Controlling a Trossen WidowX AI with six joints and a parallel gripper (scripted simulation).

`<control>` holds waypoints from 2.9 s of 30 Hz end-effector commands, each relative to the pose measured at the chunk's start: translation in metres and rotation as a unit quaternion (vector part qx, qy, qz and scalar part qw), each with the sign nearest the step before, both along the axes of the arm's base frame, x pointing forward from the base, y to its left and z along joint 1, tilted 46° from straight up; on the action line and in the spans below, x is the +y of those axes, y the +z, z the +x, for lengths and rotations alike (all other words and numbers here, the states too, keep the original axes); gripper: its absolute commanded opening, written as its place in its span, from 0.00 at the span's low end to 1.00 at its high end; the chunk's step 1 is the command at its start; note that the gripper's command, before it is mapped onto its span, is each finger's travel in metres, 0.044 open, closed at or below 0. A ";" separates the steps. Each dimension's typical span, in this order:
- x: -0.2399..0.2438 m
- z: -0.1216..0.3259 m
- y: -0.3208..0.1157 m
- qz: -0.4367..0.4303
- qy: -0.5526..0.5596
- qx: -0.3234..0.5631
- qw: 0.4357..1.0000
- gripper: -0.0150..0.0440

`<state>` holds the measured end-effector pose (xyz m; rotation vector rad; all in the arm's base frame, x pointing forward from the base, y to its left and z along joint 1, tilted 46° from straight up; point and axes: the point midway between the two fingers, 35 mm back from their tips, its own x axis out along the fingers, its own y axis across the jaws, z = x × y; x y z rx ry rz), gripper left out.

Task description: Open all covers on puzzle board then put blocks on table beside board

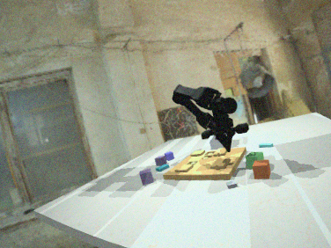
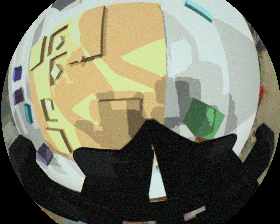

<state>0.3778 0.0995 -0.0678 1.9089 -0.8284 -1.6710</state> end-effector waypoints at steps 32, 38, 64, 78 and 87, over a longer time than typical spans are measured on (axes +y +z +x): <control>-0.029 0.001 -0.025 -0.005 0.000 0.003 1.000 0.25; -0.031 0.000 -0.025 -0.005 0.000 0.003 1.000 0.25; -0.051 -0.009 -0.007 -0.006 0.000 0.004 1.000 0.25; -0.061 -0.011 0.003 -0.006 0.000 0.004 1.000 0.25; -0.069 -0.010 0.011 -0.007 0.000 0.004 1.000 0.25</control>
